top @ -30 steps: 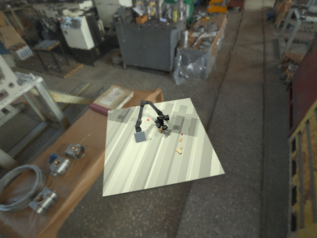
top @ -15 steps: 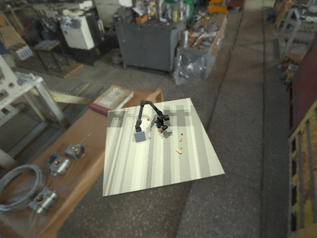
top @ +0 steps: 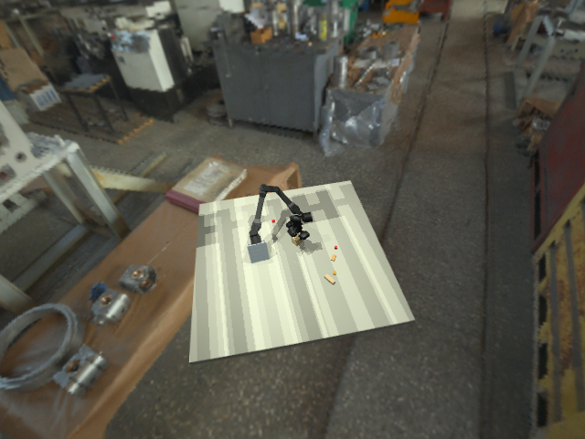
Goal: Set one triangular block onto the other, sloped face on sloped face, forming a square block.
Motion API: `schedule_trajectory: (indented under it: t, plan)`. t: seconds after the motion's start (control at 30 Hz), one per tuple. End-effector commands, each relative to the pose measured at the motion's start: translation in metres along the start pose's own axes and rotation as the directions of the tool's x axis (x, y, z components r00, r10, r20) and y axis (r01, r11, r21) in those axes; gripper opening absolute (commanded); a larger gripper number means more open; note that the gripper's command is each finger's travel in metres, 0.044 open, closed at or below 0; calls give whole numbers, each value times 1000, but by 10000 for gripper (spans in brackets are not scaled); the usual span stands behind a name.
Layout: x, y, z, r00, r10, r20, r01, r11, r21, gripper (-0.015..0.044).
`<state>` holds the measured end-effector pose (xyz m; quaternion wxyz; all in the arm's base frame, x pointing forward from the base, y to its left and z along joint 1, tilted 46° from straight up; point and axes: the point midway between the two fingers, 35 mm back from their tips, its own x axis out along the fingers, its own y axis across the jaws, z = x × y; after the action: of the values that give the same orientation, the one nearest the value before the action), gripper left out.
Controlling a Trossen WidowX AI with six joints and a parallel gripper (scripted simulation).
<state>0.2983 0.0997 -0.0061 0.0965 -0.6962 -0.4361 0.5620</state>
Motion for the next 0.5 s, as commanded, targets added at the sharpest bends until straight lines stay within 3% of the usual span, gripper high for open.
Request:
schedule_trajectory:
  t: [0.0, 0.07, 0.47]
  plan:
    - [0, 0, 0, 1000, -3, -2, 3, 1000, 5, 0]
    - [0, 0, 0, 1000, -3, -3, 3, 1000, 8, 0]
    - [0, 0, 0, 1000, 0, 0, 0, 1000, 0, 315]
